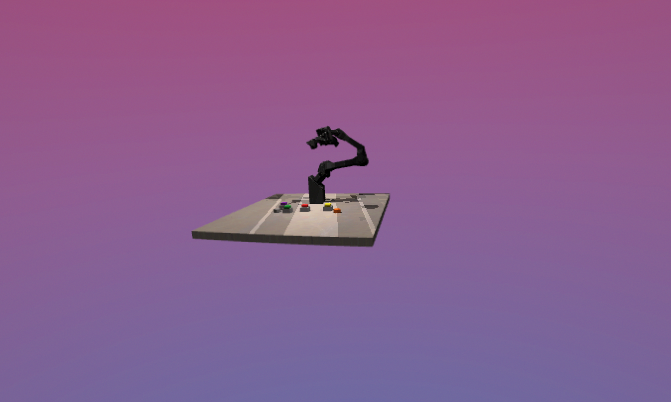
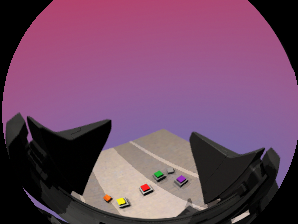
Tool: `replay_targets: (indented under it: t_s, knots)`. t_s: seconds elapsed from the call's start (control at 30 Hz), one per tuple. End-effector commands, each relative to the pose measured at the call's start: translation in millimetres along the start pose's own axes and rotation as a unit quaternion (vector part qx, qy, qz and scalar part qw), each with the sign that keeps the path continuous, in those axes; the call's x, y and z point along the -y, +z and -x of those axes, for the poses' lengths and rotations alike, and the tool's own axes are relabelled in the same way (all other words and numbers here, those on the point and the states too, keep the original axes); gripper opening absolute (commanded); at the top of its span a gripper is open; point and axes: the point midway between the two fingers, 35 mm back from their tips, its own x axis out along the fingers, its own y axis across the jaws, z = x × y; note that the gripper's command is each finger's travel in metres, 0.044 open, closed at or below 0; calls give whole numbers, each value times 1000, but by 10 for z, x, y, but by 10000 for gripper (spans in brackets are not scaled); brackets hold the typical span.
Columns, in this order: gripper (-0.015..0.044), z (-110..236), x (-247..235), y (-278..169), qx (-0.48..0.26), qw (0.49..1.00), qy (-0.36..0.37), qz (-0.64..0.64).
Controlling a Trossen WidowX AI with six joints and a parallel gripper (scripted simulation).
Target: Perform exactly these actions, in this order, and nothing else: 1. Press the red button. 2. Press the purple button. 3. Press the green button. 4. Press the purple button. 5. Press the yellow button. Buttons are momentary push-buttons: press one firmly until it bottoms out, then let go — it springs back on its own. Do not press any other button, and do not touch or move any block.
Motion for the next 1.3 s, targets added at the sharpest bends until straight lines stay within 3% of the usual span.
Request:
replay_targets:
  t_s: [0.0,0.23,0.43,0.67,0.87,0.93,1.1,1.27]
  knots:
    - [400,-212,7,-51,-85,996,22,13]
    - [400,-740,-6,-342,-267,961,59,50]
    - [400,-1192,-50,-803,-417,900,79,101]
    - [400,-1588,-94,-1589,-574,793,89,182]
    - [400,-1724,-57,-2417,-685,673,88,264]
    - [400,-1723,-32,-2609,-706,643,86,283]
    - [400,-1722,-29,-2634,-708,640,86,286]
    - [269,-1720,120,-3133,-708,640,87,286]
